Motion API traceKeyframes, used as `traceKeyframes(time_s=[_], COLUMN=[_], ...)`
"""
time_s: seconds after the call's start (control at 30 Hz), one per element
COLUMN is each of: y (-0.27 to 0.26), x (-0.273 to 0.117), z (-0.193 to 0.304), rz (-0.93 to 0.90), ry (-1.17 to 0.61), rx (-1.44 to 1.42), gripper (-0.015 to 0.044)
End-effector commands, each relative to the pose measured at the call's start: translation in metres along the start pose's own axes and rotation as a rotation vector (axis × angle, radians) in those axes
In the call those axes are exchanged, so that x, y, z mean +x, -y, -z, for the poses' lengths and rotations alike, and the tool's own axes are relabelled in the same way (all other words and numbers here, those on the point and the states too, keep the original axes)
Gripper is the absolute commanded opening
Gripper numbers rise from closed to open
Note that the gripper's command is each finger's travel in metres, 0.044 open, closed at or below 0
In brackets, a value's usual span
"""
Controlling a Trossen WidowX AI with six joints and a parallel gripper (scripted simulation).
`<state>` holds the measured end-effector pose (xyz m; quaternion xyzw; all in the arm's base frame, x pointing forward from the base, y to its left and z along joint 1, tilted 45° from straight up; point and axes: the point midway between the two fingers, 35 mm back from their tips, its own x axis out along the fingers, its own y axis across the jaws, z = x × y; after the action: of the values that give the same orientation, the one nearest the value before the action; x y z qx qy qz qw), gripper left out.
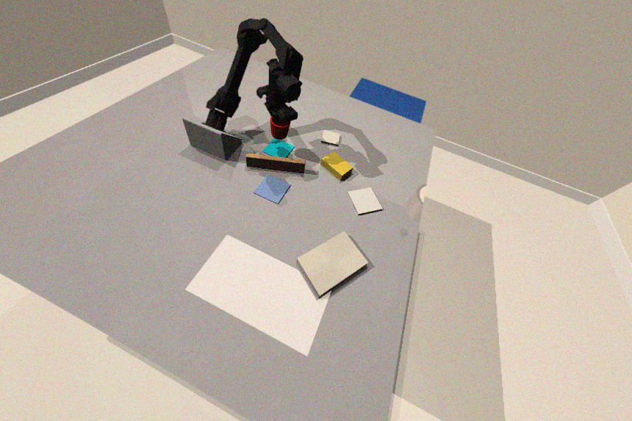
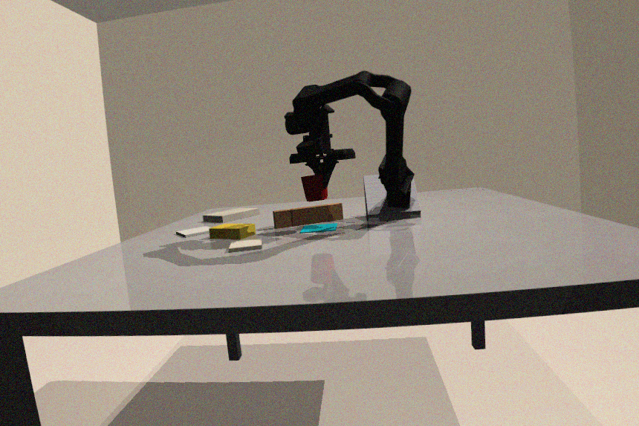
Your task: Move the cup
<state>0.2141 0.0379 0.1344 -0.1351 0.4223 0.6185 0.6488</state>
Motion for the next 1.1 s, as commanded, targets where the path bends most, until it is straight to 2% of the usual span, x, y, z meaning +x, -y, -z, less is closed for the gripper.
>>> traceKeyframes(time_s=[0.0,1.07], y=[-0.002,-0.002], x=[0.005,0.042], z=[0.0,-0.002], rz=[-0.006,-0.005], ry=[0.003,0.004], rx=[0.006,0.005], gripper=[0.0,0.0])
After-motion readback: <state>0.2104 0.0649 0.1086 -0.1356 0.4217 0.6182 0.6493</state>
